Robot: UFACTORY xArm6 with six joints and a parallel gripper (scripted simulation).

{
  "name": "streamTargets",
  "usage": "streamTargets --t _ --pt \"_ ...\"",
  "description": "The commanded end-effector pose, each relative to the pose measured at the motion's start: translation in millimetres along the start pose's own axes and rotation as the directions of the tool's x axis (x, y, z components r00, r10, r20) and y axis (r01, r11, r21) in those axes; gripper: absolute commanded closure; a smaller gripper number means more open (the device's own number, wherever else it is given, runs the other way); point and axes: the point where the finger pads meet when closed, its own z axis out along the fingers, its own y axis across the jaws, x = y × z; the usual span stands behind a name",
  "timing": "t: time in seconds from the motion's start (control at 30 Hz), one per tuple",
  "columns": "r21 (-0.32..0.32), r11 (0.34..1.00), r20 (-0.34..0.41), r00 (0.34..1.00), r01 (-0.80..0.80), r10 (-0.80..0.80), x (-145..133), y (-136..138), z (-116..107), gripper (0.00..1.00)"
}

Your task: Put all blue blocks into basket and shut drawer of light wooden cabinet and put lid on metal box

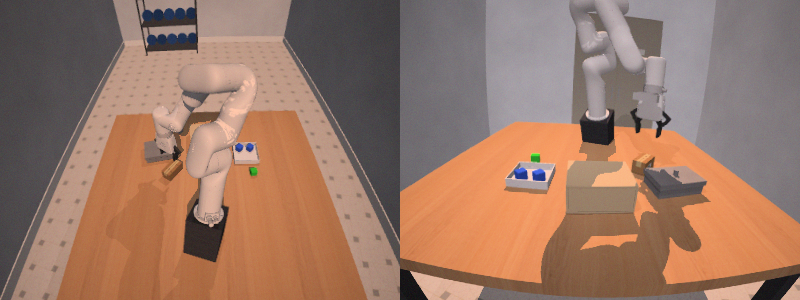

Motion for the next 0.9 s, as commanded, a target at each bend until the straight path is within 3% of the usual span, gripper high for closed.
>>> streamTargets --t 0.0,0.57,0.87 --pt "0.004 1.000 -0.002 1.000 -0.001 0.001 0.8 -1.9 14.8 0.10" --pt "0.004 1.000 -0.002 1.000 -0.001 0.001 1.0 -1.9 57.5 0.10" --pt "0.004 1.000 -0.002 1.000 -0.001 0.001 1.1 -2.0 69.5 0.10"
